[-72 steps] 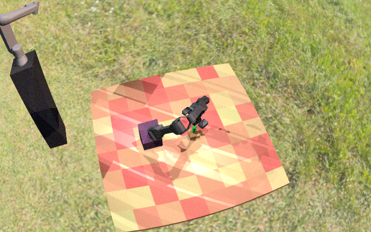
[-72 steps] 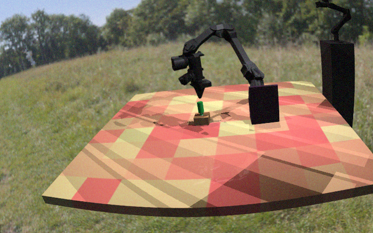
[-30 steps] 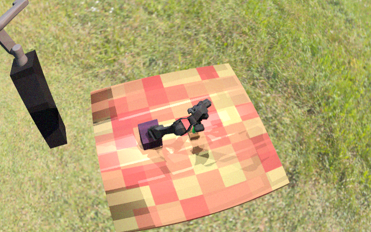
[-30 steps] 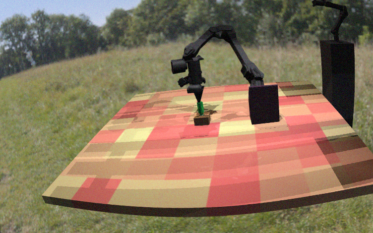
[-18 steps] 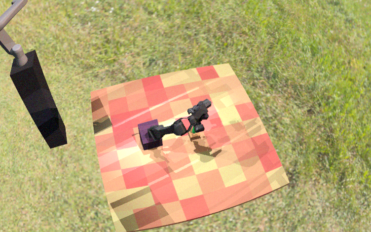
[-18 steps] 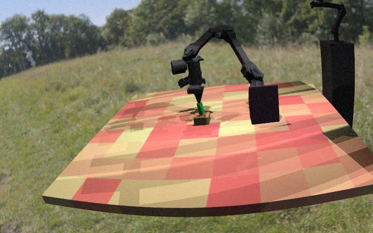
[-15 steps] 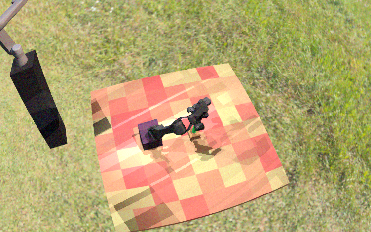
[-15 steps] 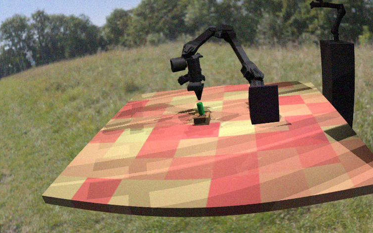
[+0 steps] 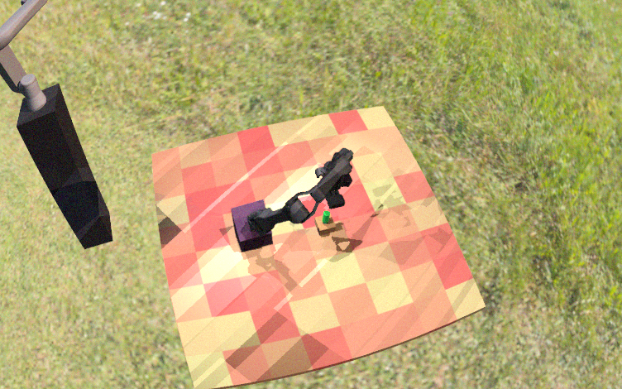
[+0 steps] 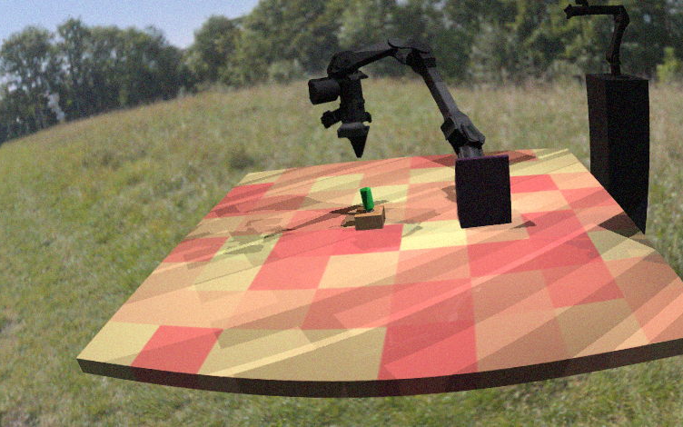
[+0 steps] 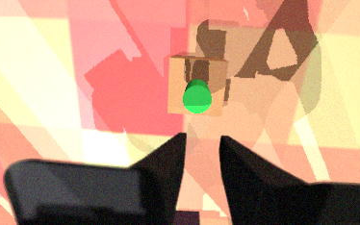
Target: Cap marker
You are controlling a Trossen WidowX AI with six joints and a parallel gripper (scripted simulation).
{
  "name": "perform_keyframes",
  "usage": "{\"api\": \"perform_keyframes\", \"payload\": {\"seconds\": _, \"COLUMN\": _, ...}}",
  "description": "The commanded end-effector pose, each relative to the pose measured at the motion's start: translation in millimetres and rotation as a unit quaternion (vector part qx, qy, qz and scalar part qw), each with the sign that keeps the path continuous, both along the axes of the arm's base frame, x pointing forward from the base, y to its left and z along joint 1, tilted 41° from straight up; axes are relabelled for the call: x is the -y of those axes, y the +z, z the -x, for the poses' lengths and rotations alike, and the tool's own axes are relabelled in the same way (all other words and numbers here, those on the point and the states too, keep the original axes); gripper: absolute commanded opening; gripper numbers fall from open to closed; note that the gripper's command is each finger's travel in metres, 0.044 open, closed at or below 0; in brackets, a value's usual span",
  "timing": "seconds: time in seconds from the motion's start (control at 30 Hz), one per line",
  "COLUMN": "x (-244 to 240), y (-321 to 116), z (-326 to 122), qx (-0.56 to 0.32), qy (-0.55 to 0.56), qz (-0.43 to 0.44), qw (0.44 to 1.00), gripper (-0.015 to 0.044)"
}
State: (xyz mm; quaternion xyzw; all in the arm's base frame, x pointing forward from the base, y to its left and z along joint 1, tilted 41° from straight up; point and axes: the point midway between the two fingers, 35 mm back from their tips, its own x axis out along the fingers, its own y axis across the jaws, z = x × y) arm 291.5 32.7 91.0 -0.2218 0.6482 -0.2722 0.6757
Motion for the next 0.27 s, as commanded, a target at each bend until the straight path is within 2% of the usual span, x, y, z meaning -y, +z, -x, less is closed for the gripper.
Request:
{"api": "perform_keyframes", "payload": {"seconds": 0.0, "x": -2.1, "y": 2.1, "z": -0.8, "qx": 0.003, "qy": -0.002, "qz": -0.004, "qw": 1.0, "gripper": 0.0184}}
{"api": "perform_keyframes", "payload": {"seconds": 0.23, "x": -2.1, "y": 2.1, "z": -0.8, "qx": 0.003, "qy": -0.002, "qz": -0.004, "qw": 1.0, "gripper": 0.0368}}
